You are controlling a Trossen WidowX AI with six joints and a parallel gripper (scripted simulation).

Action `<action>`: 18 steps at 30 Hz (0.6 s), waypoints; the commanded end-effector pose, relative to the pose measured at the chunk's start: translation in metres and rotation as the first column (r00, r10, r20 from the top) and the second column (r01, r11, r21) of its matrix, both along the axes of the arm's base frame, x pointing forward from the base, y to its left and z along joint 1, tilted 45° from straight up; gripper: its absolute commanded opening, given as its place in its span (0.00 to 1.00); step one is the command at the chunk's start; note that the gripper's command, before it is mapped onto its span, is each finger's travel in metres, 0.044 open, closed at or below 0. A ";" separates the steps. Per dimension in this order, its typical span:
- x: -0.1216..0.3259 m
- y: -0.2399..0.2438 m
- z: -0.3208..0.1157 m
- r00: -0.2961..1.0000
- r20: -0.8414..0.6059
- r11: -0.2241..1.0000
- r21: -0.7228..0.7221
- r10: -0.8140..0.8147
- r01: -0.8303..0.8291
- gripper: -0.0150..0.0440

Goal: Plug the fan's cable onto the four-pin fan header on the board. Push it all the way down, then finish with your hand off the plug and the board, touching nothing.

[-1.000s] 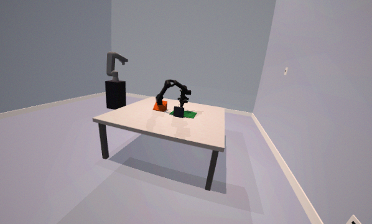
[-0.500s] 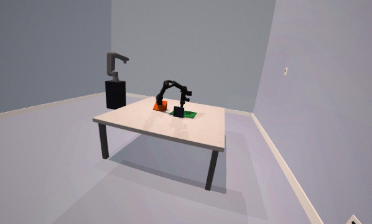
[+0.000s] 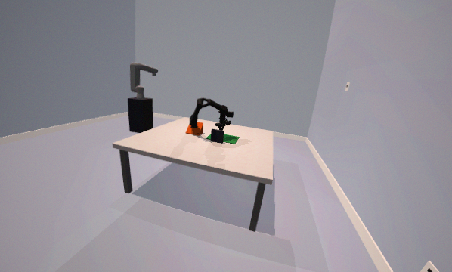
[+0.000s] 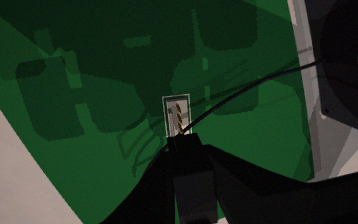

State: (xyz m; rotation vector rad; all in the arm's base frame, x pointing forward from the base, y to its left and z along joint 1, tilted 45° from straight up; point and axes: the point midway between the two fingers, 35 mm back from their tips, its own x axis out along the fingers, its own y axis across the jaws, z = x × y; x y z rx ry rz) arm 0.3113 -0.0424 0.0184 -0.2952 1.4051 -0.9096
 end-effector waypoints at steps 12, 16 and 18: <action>0.006 -0.004 0.005 0.999 0.027 1.000 -0.007 -0.028 0.028 0.25; 0.006 -0.004 0.005 0.999 0.027 1.000 -0.007 -0.028 0.028 0.25; 0.008 -0.005 0.005 0.999 0.026 1.000 -0.007 -0.027 0.027 0.25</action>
